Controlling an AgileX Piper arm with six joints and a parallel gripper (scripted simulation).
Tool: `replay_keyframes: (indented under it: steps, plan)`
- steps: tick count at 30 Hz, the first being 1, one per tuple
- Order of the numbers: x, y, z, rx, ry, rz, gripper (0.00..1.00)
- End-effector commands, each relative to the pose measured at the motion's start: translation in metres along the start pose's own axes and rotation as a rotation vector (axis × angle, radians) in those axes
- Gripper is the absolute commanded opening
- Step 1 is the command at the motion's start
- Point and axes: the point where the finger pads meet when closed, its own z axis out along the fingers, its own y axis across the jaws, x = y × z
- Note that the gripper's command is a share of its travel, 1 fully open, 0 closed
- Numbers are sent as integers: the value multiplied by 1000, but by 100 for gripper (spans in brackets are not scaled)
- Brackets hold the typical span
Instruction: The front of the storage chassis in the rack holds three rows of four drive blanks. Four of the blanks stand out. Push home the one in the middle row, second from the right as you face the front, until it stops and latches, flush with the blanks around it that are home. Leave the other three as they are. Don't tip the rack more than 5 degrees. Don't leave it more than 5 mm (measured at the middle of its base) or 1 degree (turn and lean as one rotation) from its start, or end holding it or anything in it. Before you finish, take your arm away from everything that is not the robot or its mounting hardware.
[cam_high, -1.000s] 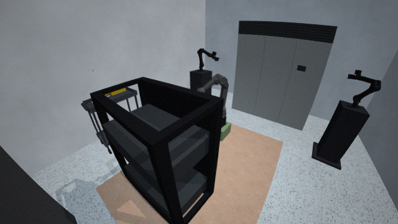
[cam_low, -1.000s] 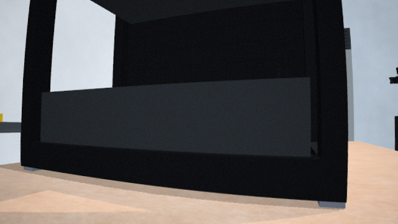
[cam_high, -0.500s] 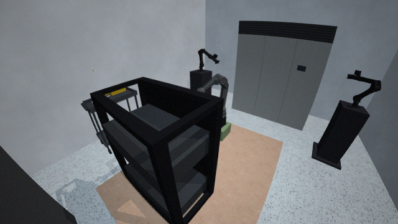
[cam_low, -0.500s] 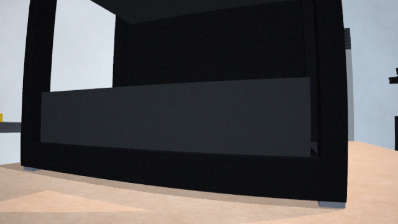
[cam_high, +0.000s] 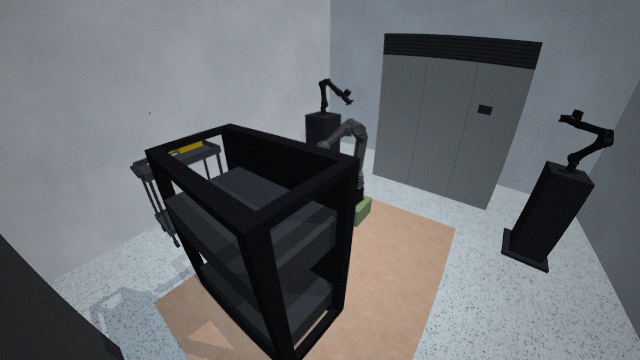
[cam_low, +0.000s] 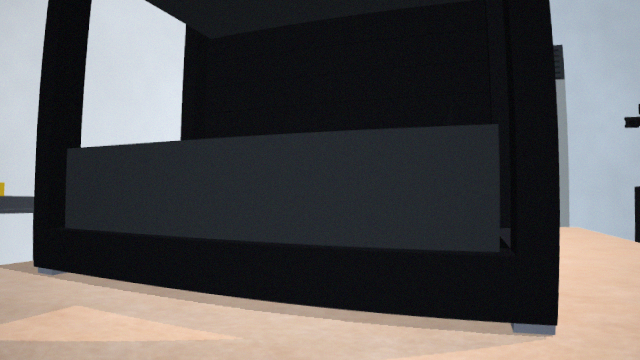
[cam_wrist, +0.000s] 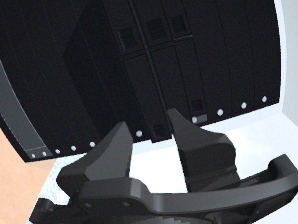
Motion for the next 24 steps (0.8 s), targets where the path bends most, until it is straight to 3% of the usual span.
replay_keyframes:
  steps: [1,24]
  plan:
    - [0,0,1,0,1,-1,0]
    - [-7,-2,-2,0,1,-1,0]
